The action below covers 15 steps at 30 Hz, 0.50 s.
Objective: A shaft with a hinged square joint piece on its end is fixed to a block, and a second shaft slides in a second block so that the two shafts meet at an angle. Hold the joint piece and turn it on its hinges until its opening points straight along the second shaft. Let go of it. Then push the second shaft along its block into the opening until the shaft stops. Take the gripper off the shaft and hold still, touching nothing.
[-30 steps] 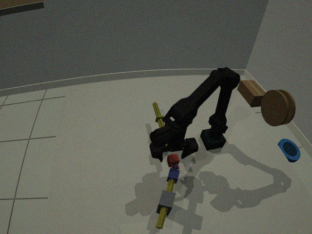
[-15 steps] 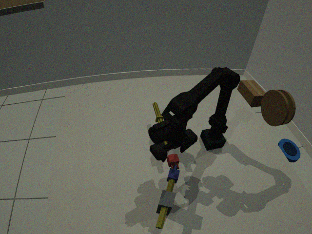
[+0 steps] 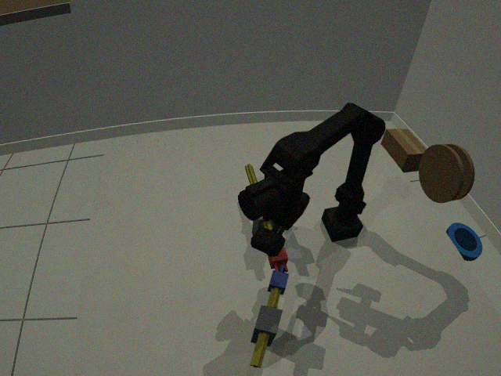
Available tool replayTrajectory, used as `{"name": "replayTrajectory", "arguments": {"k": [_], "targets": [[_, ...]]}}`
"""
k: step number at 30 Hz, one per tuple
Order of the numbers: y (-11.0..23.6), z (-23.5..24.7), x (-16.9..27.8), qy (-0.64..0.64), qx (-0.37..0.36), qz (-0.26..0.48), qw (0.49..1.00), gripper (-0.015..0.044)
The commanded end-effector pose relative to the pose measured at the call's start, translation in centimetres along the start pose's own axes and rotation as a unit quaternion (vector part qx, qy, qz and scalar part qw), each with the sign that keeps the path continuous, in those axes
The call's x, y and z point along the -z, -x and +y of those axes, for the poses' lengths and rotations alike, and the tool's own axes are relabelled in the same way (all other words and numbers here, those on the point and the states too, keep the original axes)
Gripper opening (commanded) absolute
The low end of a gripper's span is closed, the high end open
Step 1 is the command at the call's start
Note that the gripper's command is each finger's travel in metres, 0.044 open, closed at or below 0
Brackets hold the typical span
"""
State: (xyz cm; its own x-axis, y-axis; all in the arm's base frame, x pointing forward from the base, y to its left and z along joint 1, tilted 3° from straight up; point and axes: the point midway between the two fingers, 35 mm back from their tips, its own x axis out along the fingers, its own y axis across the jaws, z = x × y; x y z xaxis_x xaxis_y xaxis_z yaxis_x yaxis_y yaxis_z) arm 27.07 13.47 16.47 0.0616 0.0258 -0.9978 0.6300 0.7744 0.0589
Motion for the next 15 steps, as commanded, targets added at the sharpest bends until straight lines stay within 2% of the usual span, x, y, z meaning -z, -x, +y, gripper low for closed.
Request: {"name": "replayTrajectory", "arguments": {"k": [1, 15], "targets": [[1.1, 0.0, 0.0, 0.058, 0.004, -0.004, 0.998, 0.0440], [5.4, -0.5, 0.4, 0.290, 0.018, -0.007, 0.957, 0.0440]]}}
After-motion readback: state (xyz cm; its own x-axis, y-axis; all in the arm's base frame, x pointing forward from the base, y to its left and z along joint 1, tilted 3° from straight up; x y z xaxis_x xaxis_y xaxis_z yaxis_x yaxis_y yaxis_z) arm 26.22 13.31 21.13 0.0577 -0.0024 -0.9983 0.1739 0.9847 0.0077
